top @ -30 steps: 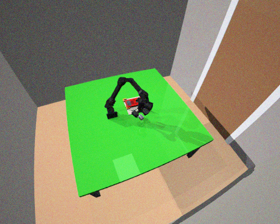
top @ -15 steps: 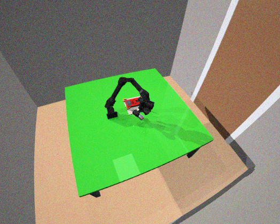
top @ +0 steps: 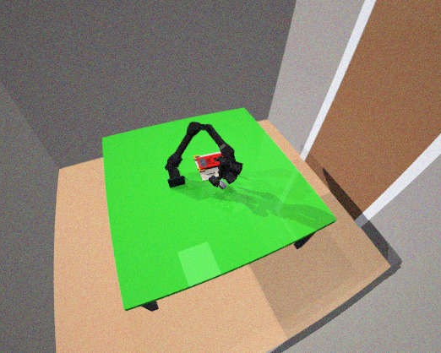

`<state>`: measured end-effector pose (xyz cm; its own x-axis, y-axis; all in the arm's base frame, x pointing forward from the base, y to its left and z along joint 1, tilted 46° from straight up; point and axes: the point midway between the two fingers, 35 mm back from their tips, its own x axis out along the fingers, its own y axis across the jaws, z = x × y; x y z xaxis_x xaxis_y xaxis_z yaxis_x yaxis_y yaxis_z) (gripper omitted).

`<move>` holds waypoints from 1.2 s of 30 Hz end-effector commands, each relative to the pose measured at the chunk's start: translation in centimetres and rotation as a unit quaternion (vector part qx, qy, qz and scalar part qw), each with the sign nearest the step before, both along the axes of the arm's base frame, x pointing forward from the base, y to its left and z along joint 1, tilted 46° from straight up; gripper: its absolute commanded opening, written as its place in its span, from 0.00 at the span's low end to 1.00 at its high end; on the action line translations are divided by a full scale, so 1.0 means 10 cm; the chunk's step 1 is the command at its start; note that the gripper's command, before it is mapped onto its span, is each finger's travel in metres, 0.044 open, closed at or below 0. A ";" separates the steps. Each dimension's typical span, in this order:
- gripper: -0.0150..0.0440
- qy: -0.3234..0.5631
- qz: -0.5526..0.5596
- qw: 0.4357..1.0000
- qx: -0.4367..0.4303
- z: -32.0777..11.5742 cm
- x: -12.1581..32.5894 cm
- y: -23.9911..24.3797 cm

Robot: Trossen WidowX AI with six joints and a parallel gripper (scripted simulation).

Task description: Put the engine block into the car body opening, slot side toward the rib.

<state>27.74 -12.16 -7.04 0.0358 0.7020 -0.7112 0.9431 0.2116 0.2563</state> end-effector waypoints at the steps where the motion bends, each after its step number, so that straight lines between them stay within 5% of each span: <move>1: 1.00 0.001 -0.002 1.000 0.002 -0.05 0.00 0.06; 4: 1.00 0.001 -0.002 1.000 0.002 -0.07 0.00 0.07; 16: 0.47 0.001 -0.002 1.000 0.002 -0.07 0.00 0.07; 23: 0.39 0.001 -0.002 1.000 0.002 -0.07 0.00 0.07; 26: 0.25 0.001 -0.002 1.000 0.002 -0.06 0.01 0.06; 36: 0.25 0.001 -0.002 1.000 0.000 0.13 0.04 -0.18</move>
<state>28.07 -12.84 -6.38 0.0327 0.7057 -0.7078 0.9442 0.2103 0.2533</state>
